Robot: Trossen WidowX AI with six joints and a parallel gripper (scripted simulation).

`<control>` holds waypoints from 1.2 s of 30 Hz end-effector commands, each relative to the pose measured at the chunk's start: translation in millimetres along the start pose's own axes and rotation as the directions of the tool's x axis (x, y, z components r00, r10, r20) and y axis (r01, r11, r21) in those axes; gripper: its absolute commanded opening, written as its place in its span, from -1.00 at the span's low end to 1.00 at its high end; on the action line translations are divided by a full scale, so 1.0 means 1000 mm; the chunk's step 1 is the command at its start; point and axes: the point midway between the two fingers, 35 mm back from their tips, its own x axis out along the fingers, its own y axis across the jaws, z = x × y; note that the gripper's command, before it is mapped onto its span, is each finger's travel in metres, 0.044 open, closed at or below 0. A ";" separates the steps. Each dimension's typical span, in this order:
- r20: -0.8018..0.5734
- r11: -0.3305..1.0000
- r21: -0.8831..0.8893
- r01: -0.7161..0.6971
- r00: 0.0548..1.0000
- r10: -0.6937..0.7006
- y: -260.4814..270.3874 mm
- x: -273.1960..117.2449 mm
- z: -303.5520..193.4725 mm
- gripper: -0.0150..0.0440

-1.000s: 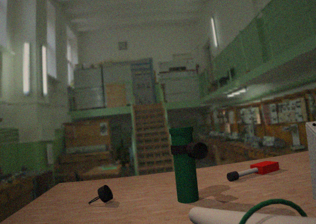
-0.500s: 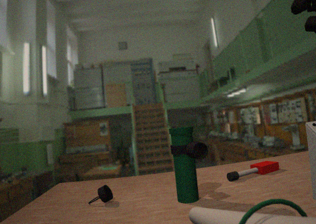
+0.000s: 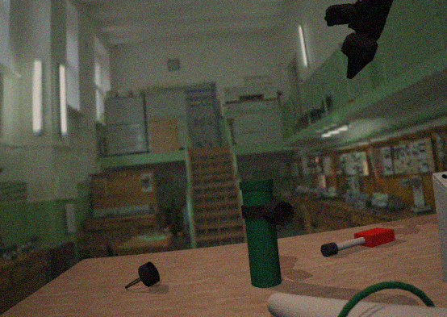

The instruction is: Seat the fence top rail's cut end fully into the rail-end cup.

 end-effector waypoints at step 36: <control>-0.043 0.317 -0.770 -0.554 0.540 0.840 0.341 -0.008 0.053 1.00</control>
